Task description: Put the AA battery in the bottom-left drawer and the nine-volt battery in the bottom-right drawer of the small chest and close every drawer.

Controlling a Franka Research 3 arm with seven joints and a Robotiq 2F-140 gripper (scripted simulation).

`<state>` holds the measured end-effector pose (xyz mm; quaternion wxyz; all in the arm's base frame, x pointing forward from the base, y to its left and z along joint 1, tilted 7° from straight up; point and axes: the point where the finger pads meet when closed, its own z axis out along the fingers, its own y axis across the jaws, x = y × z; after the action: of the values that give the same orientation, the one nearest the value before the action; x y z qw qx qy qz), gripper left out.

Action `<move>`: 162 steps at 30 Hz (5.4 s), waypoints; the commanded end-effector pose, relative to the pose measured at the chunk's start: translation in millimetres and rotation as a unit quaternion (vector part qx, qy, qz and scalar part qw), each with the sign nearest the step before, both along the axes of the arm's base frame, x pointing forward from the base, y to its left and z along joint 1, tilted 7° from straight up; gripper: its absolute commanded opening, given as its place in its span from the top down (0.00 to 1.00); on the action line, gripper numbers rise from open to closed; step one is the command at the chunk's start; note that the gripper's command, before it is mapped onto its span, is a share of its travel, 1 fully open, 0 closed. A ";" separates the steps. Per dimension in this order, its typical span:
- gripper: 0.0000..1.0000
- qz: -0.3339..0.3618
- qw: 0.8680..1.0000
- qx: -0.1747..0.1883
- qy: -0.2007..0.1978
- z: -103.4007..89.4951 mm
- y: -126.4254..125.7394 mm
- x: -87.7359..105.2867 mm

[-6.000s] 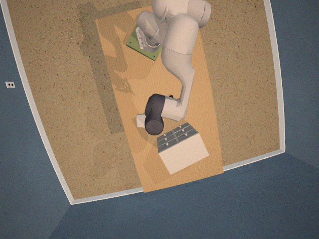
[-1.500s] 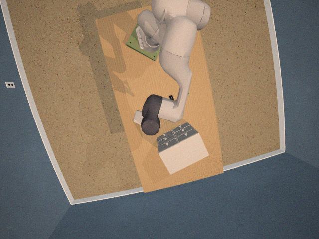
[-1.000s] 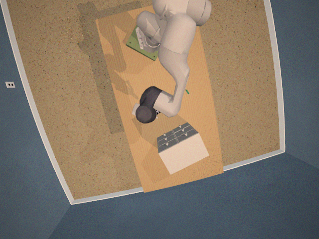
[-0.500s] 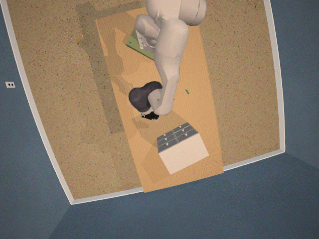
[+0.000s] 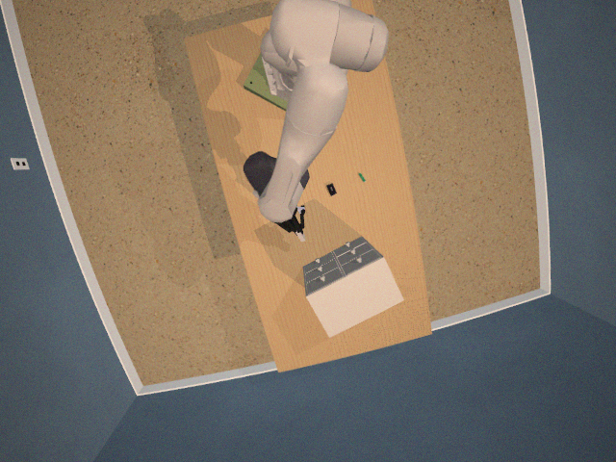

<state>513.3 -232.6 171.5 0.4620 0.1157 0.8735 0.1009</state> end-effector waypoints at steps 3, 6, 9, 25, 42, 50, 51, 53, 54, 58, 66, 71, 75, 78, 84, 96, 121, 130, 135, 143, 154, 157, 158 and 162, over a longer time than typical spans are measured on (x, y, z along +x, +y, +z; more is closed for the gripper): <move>1.00 0.060 0.988 -0.110 -0.087 -0.7 3.3 17.6; 1.00 0.054 0.985 -0.111 -0.119 -5.3 3.9 23.6; 1.00 0.050 0.982 -0.111 -0.142 -8.8 4.4 28.1; 1.00 0.042 0.977 -0.112 -0.178 -14.0 4.8 34.7; 0.80 0.042 0.977 -0.112 -0.178 -14.0 4.8 34.7; 0.80 0.042 0.977 -0.112 -0.178 -14.2 4.8 34.8; 0.80 0.042 0.977 -0.112 -0.178 -14.5 4.9 35.1; 0.80 0.042 0.977 -0.112 -0.178 -15.9 5.0 36.3; 0.80 0.042 0.977 -0.112 -0.178 -17.1 5.1 37.2; 0.80 0.042 0.977 -0.112 -0.178 -25.6 6.0 44.3; 0.80 0.042 0.977 -0.112 -0.178 -53.2 8.9 67.1; 0.80 0.042 0.977 -0.112 -0.178 -72.0 10.9 82.5; 0.80 0.042 0.977 -0.112 -0.178 -88.5 12.6 96.1; 0.80 0.042 0.977 -0.112 -0.178 -97.5 13.6 103.5; 0.80 0.042 0.977 -0.112 -0.178 -103.8 14.2 108.7; 0.80 0.042 0.977 -0.112 -0.178 -104.9 14.3 109.6; 0.80 0.042 0.977 -0.112 -0.178 -104.0 14.0 110.7; 0.80 0.042 0.977 -0.112 -0.178 -104.0 14.0 110.7; 0.80 0.042 0.977 -0.112 -0.178 -104.0 14.0 110.7; 0.80 0.042 0.977 -0.112 -0.178 -104.0 14.0 110.7; 0.80 0.042 0.977 -0.112 -0.178 -103.3 14.2 116.8; 0.80 0.042 0.977 -0.112 -0.178 -102.8 14.3 121.3; 0.80 0.042 0.977 -0.112 -0.178 -102.7 14.4 123.0; 0.80 0.042 0.977 -0.112 -0.178 -101.9 14.6 130.2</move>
<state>639.3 -219.4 70.8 0.6180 0.0041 0.7852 0.0391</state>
